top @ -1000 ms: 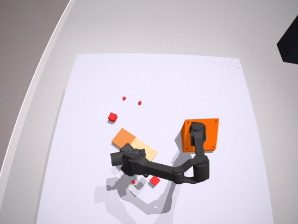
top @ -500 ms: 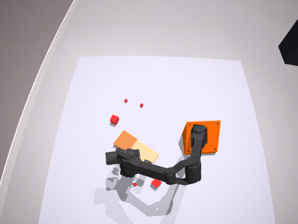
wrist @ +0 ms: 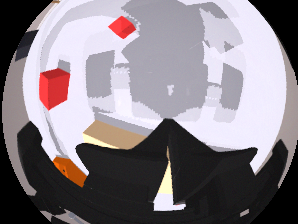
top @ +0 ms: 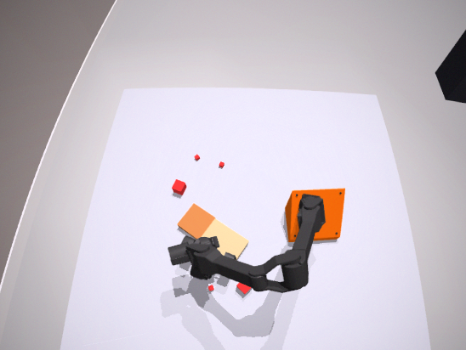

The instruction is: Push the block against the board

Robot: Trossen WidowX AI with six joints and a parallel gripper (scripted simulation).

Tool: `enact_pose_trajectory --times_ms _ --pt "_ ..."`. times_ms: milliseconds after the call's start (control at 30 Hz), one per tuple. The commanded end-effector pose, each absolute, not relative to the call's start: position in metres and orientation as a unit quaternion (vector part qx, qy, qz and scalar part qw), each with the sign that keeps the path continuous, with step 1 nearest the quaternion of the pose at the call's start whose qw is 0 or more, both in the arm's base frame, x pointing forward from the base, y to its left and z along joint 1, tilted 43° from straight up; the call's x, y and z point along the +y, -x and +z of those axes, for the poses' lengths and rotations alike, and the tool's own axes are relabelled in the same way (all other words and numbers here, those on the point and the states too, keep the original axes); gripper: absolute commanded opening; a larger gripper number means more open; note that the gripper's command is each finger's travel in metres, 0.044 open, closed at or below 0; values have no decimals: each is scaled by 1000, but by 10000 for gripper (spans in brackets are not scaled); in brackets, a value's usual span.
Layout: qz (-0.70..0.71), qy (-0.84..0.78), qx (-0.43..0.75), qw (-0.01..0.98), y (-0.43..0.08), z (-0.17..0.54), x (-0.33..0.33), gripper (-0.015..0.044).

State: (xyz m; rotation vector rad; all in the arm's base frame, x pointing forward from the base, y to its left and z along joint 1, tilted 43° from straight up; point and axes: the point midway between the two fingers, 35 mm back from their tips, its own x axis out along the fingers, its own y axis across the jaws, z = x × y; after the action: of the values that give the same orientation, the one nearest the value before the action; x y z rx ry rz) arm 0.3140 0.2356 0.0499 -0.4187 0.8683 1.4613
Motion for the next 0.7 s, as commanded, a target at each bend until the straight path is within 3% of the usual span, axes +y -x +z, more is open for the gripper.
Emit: enact_pose_trajectory --times_ms 0,667 --pt "639 184 386 639 -311 44 232 0" --pt "639 184 386 639 -311 40 228 0"
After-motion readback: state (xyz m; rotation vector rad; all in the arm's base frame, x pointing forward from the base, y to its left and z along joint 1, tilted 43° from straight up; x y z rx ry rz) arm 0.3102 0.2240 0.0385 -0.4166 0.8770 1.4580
